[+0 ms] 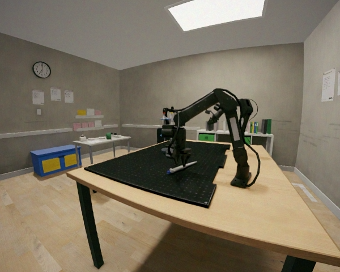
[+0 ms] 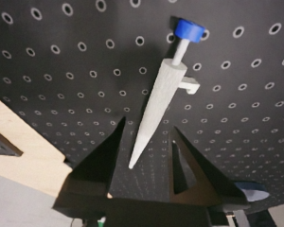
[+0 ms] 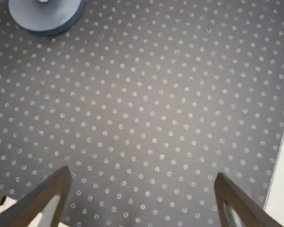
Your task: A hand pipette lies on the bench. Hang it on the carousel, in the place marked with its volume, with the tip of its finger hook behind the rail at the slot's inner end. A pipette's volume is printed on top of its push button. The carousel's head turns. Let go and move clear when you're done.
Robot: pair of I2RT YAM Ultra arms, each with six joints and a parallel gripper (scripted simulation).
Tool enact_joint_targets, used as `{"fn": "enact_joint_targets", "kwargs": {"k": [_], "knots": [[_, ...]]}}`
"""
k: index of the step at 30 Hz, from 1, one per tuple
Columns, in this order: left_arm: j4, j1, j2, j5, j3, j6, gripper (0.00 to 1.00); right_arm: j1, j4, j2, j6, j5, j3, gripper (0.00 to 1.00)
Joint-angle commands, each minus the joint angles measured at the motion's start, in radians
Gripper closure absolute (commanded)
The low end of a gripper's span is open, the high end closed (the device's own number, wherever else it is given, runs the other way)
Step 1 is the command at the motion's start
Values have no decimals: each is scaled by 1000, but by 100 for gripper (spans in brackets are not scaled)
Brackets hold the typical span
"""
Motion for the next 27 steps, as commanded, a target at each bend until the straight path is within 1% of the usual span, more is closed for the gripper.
{"fn": "enact_joint_targets", "kwargs": {"k": [1,2,3,5,17,19,20,27], "knots": [[33,10,15,-15,-18,9,46,-9,13,-4,-5,-20,15,0],[33,10,15,-15,-18,9,46,-9,13,-4,-5,-20,15,0],[39,11,15,-15,7,9,46,-9,13,-4,-5,-20,15,0],[49,11,10,-15,-28,9,46,-9,13,-4,-5,-20,15,0],[109,10,41,-15,-68,9,46,-9,13,-4,-5,-20,15,0],[109,10,41,-15,-68,9,46,-9,13,-4,-5,-20,15,0],[115,11,36,-15,-41,9,46,-9,13,-4,-5,-20,15,0],[104,2,27,-6,-50,3,46,-9,13,-4,-5,-20,15,0]]}}
